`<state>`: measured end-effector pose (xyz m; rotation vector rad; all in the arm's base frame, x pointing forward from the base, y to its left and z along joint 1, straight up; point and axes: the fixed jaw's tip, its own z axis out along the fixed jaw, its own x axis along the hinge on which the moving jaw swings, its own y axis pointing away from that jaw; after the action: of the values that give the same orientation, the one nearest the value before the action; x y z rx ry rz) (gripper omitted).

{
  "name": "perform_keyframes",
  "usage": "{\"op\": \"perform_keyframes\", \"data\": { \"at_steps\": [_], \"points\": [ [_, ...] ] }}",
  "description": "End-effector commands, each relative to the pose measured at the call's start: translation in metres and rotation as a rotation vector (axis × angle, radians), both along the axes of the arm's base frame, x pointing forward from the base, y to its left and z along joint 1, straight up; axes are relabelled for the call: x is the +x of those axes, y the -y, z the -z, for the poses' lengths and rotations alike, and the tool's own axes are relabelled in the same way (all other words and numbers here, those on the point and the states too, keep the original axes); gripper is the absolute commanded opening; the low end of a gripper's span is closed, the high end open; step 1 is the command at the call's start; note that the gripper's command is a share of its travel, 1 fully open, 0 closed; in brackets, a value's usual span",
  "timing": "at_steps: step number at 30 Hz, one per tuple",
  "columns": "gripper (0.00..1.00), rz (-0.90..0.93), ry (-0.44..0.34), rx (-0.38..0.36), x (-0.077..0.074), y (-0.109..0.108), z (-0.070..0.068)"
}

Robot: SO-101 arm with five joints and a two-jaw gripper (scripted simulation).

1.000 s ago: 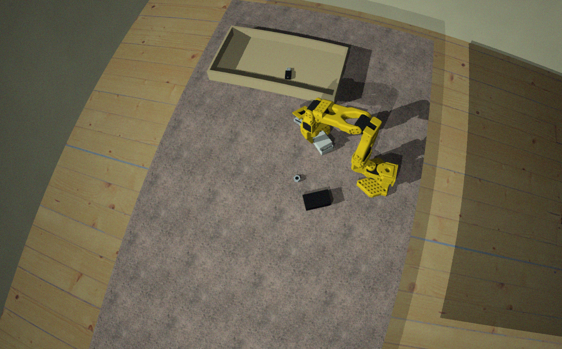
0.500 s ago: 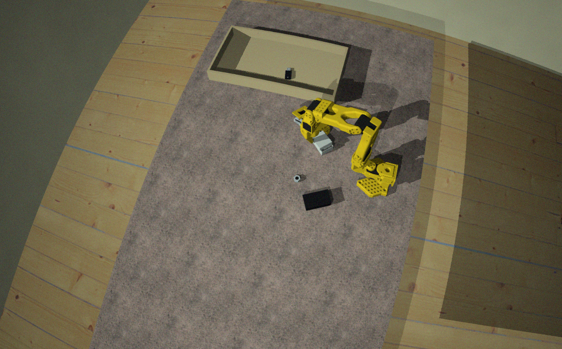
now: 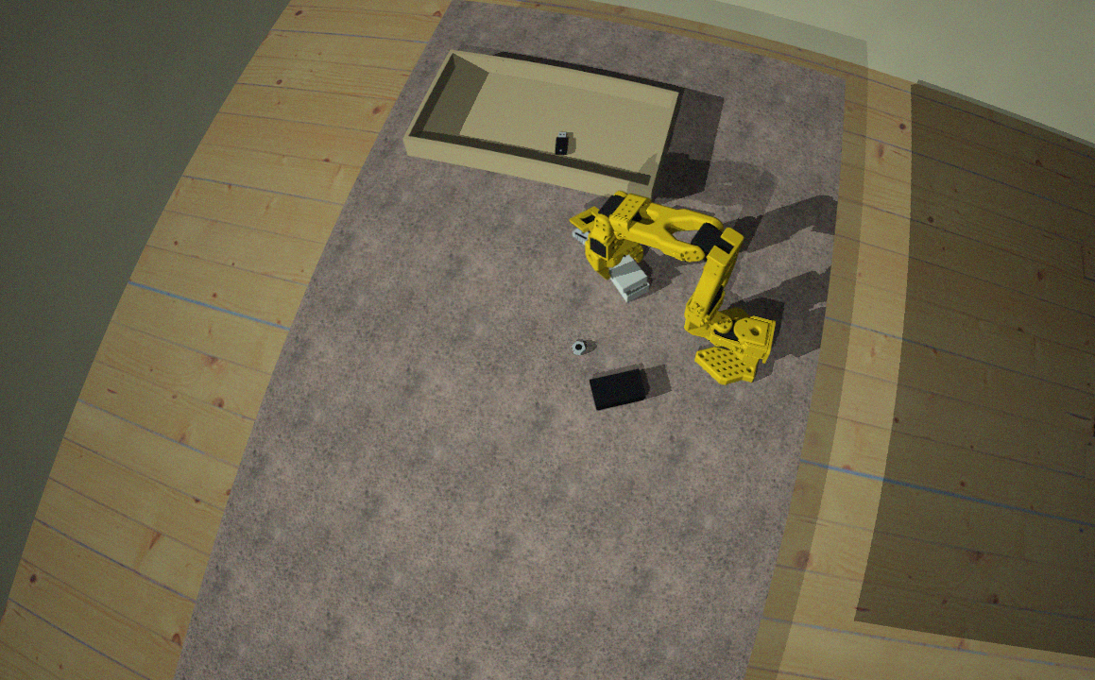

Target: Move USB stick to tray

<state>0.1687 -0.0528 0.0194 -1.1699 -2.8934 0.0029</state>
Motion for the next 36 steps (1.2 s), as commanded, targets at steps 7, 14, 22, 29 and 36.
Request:
{"op": "perform_keyframes", "data": {
  "at_steps": [7, 14, 22, 29, 36],
  "points": [
    [0.29, 0.003, 0.02, -0.006, 0.0032, -0.0007, -0.0003],
    [0.29, 0.003, 0.02, -0.006, 0.0032, -0.0007, -0.0003],
    [0.27, 0.003, 0.02, -0.006, 0.0032, -0.0007, -0.0003],
    [0.25, 0.003, 0.02, -0.006, 0.0032, -0.0007, -0.0003],
    [0.22, 0.003, 0.02, -0.006, 0.0032, -0.0007, -0.0003]
  ]
}}
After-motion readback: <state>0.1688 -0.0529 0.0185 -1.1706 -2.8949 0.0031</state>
